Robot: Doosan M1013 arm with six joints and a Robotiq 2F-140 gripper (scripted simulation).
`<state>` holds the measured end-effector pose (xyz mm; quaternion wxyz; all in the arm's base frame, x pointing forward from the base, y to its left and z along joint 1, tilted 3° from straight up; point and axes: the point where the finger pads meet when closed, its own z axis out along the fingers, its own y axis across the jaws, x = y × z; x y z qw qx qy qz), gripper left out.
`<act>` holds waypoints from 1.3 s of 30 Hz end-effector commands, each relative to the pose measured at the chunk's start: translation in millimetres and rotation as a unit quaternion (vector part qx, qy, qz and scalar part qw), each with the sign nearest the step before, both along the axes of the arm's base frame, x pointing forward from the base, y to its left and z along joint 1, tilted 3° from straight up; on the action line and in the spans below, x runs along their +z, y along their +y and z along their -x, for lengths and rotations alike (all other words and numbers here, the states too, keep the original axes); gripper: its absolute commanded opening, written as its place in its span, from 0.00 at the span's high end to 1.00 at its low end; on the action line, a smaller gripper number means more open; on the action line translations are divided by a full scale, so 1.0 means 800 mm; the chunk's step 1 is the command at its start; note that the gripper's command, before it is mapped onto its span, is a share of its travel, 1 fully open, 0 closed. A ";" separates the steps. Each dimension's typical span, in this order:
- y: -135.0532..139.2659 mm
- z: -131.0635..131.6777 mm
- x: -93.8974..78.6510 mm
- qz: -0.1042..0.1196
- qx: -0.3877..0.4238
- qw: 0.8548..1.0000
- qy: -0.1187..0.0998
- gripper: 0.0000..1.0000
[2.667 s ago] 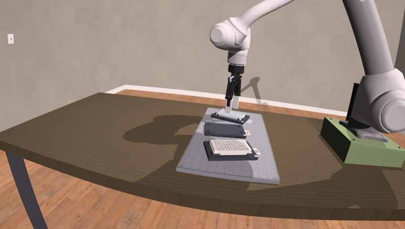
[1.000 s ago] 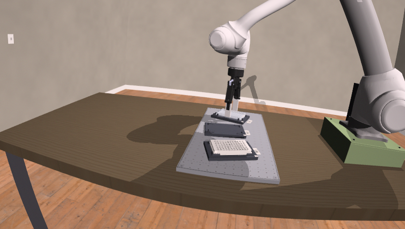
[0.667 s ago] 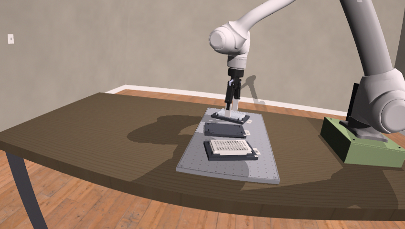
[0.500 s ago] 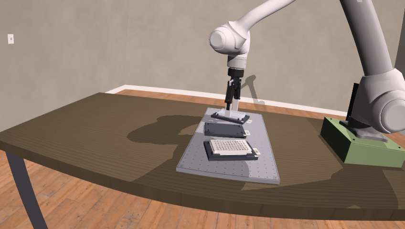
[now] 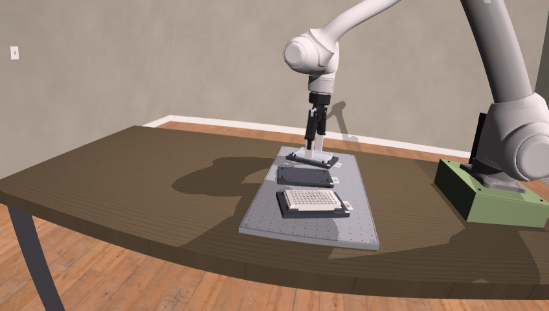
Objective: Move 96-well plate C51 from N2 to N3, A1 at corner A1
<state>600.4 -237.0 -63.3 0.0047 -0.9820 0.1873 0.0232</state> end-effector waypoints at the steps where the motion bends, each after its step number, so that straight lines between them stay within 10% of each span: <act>1: 0.004 0.000 -0.002 0.000 0.001 1.000 0.001 0.34; 15: 0.004 0.000 -0.002 0.000 0.001 1.000 0.001 0.34; 16: 0.004 0.000 -0.002 0.000 0.001 1.000 0.001 1.00; 39: 0.004 0.000 -0.002 0.000 0.001 1.000 0.001 1.00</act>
